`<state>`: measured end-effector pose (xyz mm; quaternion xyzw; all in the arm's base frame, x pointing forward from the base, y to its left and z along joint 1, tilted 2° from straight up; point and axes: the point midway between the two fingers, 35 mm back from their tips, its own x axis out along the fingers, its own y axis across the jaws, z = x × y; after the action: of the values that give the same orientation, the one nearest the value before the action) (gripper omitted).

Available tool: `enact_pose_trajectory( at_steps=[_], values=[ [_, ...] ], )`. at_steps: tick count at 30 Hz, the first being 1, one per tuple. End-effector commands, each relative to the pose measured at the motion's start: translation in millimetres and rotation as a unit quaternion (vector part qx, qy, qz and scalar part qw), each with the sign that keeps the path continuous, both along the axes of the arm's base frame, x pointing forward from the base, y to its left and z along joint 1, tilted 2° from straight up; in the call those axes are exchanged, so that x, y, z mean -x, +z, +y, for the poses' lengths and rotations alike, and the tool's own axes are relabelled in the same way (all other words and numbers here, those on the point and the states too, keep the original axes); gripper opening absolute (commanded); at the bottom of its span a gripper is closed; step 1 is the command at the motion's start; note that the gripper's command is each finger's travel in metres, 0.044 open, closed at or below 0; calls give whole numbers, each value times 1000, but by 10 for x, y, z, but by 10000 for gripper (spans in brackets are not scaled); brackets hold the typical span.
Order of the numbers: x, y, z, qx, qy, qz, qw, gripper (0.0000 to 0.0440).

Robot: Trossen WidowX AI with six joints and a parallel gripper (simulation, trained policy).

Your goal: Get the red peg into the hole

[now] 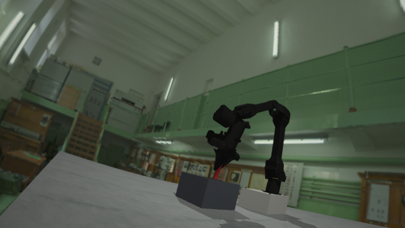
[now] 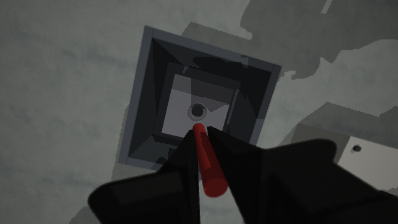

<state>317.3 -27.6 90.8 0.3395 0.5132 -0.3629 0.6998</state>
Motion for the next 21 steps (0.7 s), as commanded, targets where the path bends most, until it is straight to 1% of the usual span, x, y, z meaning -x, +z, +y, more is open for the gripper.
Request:
enact_pose_trajectory(
  at_steps=[1,6,8,10,13,14,17,21],
  values=[
    [-56,-61,-48,-7,-2,3,1000,10],
    [-97,-215,-103,-13,-7,16,1000,11],
    [-104,-287,-120,-14,-6,22,1000,20],
    [-111,-360,-138,-15,-4,29,999,56],
    [-120,-445,-167,-14,2,39,999,131],
    [-118,-469,-178,-13,5,45,999,144],
    [-169,-502,-196,-12,7,50,999,153],
    [-291,-491,-275,-8,9,43,999,252]
  ],
)
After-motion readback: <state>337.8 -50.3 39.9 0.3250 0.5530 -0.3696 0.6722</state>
